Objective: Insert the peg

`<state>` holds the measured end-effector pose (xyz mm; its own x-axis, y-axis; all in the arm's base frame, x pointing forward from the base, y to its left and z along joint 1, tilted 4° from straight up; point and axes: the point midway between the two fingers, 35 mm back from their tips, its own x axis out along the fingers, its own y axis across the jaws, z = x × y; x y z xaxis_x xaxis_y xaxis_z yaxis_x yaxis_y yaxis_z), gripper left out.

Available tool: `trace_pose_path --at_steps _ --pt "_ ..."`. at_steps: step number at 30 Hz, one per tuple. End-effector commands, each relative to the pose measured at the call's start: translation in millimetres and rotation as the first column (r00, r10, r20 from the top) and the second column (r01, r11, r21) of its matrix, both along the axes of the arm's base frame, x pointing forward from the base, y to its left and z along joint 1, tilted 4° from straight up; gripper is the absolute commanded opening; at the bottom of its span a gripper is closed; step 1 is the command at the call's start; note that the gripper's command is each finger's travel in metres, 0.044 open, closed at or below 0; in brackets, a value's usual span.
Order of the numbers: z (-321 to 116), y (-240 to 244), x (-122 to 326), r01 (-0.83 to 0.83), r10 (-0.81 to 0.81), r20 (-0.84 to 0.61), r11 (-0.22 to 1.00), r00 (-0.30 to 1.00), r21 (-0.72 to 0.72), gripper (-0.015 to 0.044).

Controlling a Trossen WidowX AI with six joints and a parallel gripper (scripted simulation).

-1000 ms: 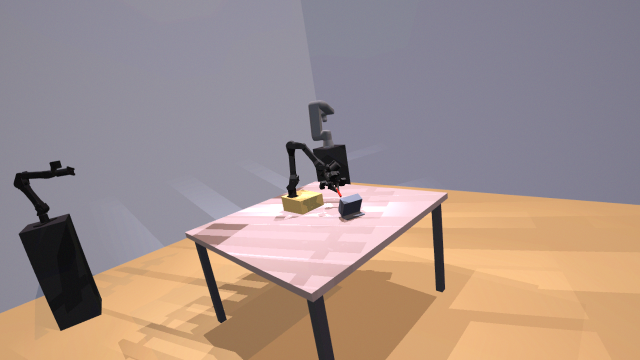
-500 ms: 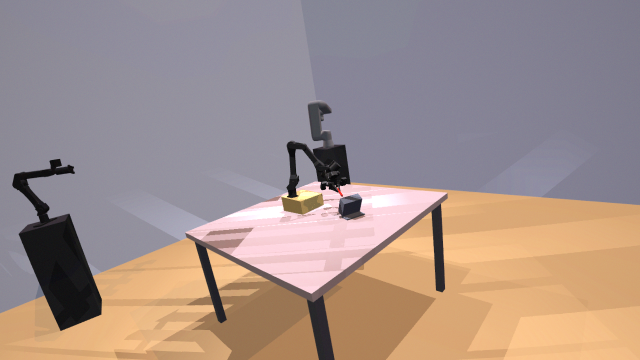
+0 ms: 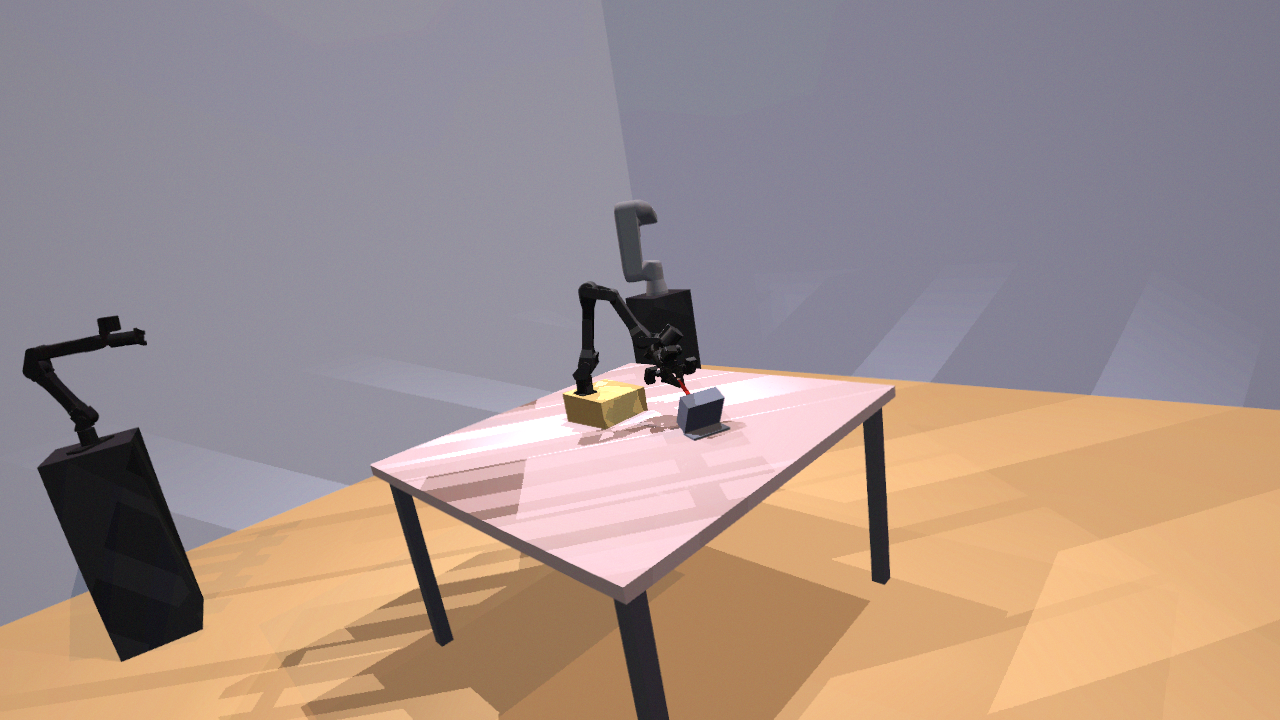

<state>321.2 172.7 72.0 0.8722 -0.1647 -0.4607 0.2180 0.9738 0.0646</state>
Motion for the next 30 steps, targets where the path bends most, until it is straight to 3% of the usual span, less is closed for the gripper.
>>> trace_pose_path --at_steps 1,30 --pt "-3.4 -0.4 4.6 -0.003 0.003 0.004 1.000 1.000 0.003 0.0000" --pt "-15.5 -4.3 27.8 -0.002 0.002 0.032 1.000 0.999 0.013 0.0000"
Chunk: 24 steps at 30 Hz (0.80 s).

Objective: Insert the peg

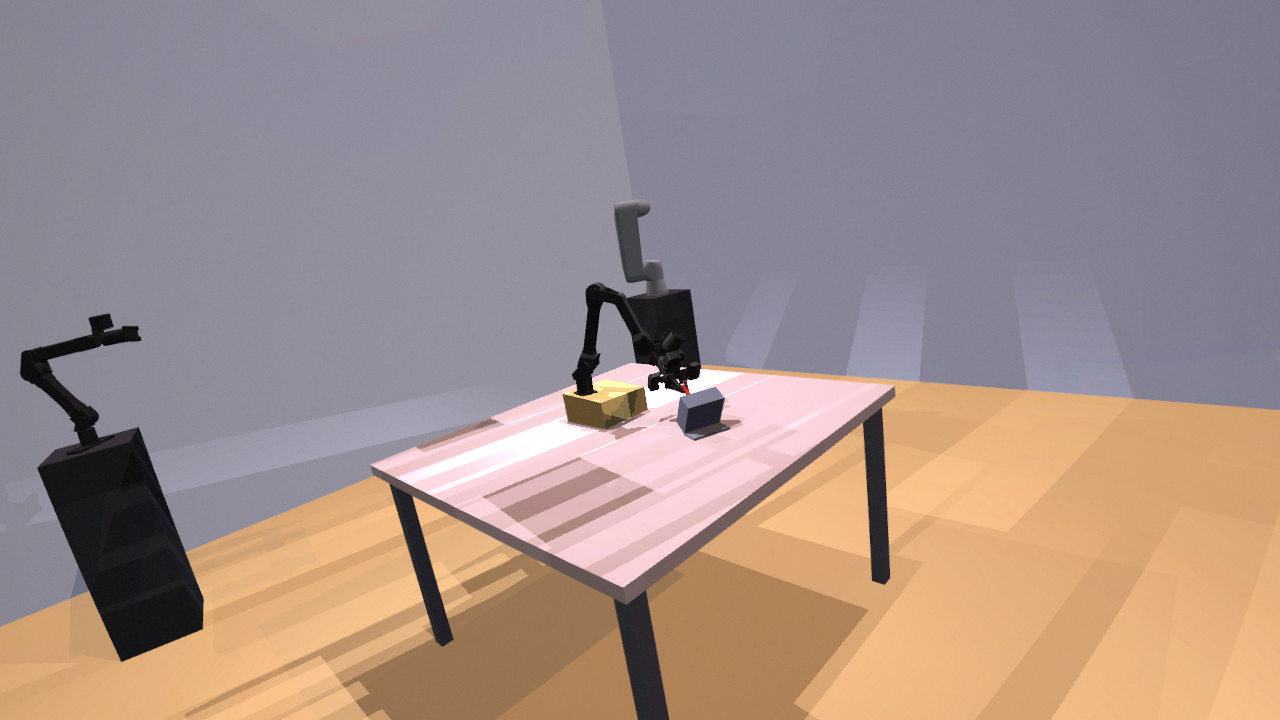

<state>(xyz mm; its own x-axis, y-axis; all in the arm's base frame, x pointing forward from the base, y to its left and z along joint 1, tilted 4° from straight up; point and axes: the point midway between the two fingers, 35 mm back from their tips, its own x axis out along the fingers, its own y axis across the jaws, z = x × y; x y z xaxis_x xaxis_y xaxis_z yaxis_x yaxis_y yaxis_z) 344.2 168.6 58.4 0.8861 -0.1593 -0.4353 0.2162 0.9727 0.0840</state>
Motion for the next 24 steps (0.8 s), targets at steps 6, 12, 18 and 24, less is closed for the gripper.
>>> trace_pose_path --at_steps 6,12,18,24 --pt "-5.1 -1.2 11.5 -0.003 0.003 0.001 1.000 1.000 -0.001 0.0000" --pt "-4.3 -1.7 6.8 0.000 0.000 -0.001 1.000 1.000 -0.002 0.0000" --pt "-4.3 -1.7 6.8 0.000 0.000 -0.001 1.000 1.000 -0.002 0.0000" --pt "-4.5 -1.8 7.4 0.000 0.000 -0.001 1.000 1.000 -0.002 0.0000"
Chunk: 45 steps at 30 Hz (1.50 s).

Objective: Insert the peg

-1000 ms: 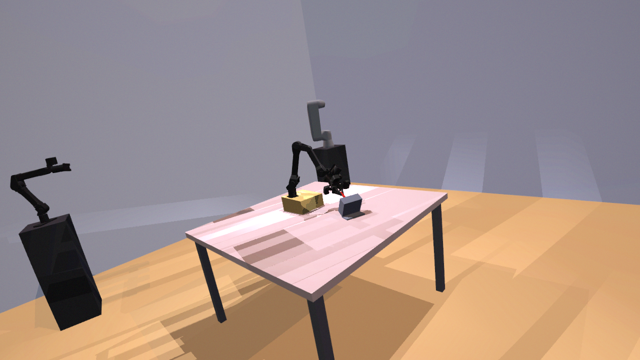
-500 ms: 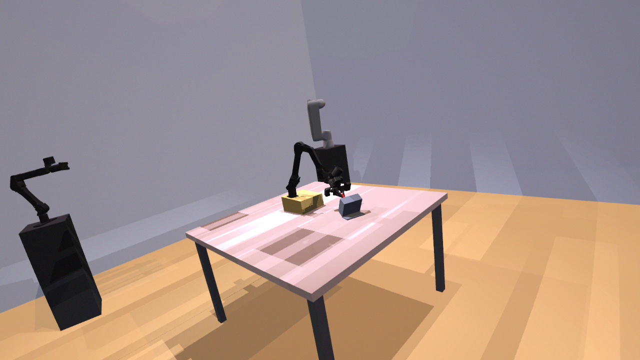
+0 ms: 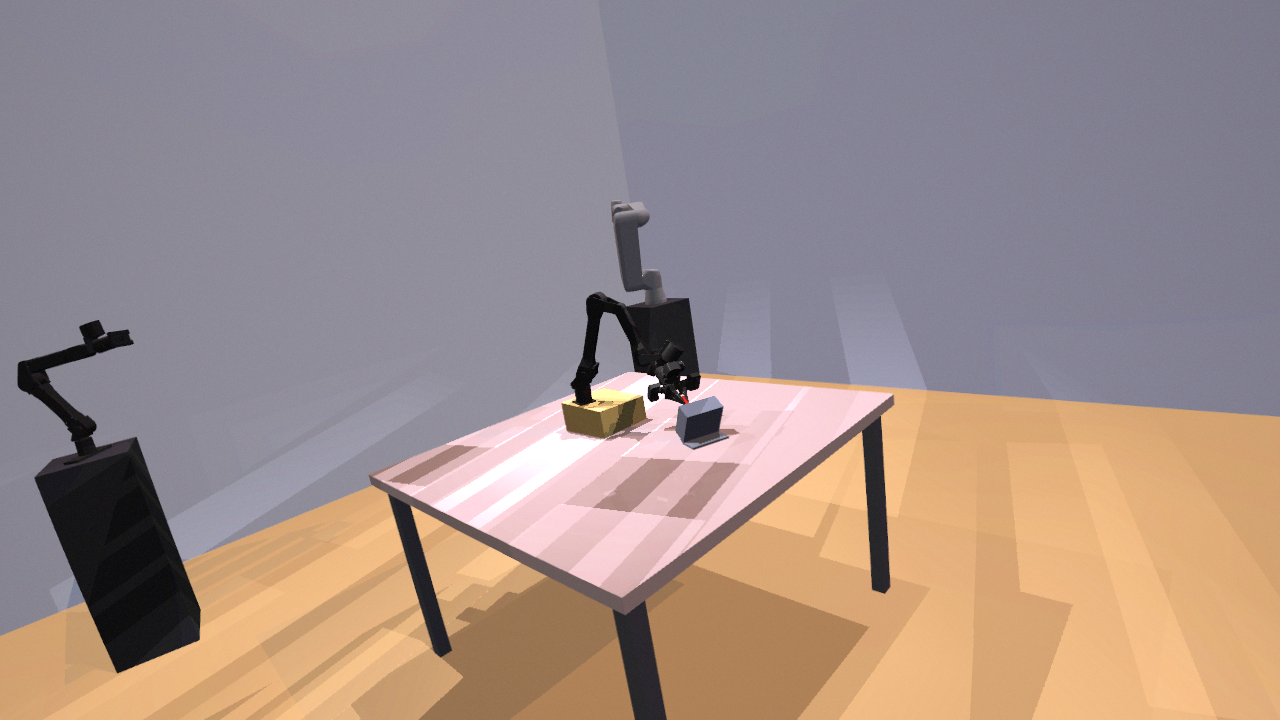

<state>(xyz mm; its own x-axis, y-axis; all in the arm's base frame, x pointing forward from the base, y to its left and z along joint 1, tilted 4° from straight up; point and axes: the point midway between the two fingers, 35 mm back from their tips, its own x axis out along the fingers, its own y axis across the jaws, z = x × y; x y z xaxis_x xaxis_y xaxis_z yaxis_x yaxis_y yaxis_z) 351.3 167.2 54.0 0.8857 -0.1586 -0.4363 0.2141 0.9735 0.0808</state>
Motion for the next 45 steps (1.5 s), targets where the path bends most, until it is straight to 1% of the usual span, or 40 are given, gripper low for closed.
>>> trace_pose_path --at_steps 1,45 --pt "-0.2 -0.5 0.8 0.003 -0.003 0.001 1.000 1.000 0.001 0.0000" --pt "-8.8 -2.3 21.7 0.003 -0.003 0.002 1.000 1.000 0.001 0.0000"
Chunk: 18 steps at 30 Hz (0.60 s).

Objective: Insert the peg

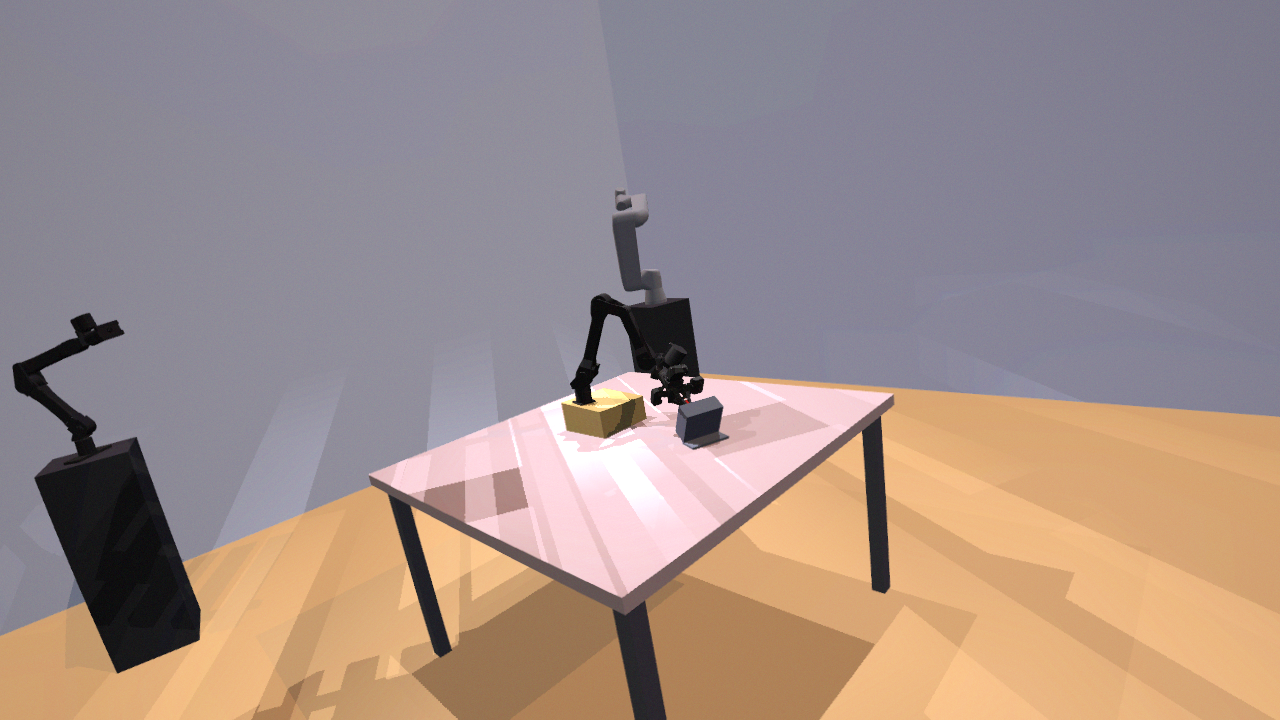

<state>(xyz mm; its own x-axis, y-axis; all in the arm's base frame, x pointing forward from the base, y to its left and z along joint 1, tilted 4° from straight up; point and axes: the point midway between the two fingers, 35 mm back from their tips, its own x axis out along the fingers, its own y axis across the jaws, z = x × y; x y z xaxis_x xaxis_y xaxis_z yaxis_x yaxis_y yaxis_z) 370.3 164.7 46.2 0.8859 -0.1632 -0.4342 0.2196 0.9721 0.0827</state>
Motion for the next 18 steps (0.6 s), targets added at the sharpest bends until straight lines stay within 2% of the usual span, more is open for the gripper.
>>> trace_pose_path --at_steps 1,18 --pt "-1.2 0.1 3.2 -0.003 0.003 0.000 1.000 1.000 -0.001 0.0000" --pt "-4.7 -1.2 11.7 -0.003 0.003 0.000 1.000 1.000 -0.001 0.0000"
